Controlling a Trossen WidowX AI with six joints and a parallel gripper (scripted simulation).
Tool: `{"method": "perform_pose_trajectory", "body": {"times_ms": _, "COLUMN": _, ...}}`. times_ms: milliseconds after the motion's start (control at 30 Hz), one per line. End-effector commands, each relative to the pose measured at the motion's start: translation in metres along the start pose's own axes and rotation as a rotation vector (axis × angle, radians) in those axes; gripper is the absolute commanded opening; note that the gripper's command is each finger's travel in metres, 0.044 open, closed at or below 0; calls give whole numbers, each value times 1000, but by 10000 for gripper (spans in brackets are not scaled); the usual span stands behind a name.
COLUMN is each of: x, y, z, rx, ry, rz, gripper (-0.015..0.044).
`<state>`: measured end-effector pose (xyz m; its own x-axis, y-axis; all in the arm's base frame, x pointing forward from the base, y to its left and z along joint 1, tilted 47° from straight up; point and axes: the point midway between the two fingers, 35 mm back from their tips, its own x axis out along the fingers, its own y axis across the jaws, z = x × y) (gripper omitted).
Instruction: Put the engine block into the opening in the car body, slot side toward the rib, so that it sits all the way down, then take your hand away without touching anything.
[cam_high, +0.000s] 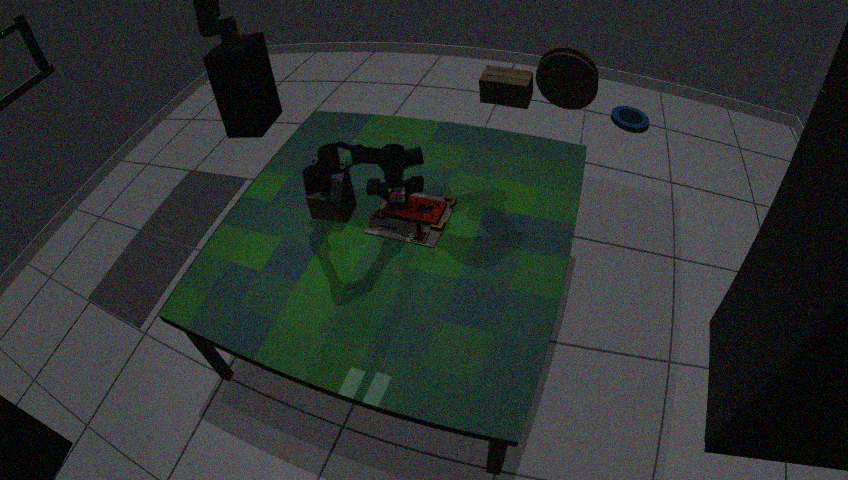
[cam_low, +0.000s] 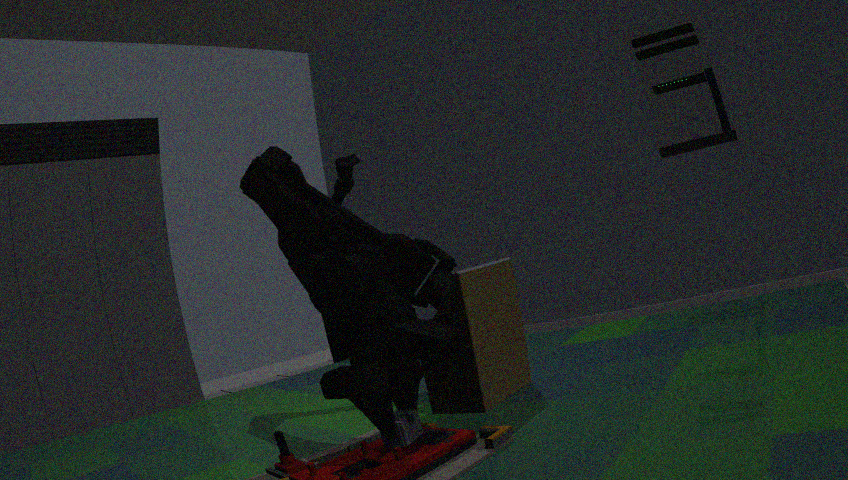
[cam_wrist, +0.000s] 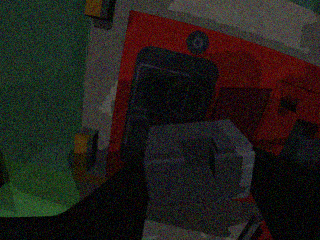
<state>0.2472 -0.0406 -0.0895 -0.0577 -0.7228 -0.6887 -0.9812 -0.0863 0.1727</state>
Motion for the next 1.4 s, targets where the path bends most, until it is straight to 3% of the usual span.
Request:
{"method": "perform_pose_trajectory", "body": {"times_ms": 0, "x": 2, "y": 1, "z": 0, "rx": -9, "ry": 5, "rz": 5, "gripper": 216}}
{"method": "perform_pose_trajectory", "body": {"times_ms": 100, "x": 2, "y": 1, "z": 0, "rx": -9, "ry": 5, "rz": 5, "gripper": 196}}
{"method": "perform_pose_trajectory", "body": {"times_ms": 367, "x": -13, "y": -2, "z": 0, "rx": -10, "ry": 0, "rz": 3, "gripper": 0}}
{"method": "perform_pose_trajectory", "body": {"times_ms": 1367, "x": -103, "y": -3, "z": -5, "rx": -11, "ry": -5, "rz": 2, "gripper": 0}}
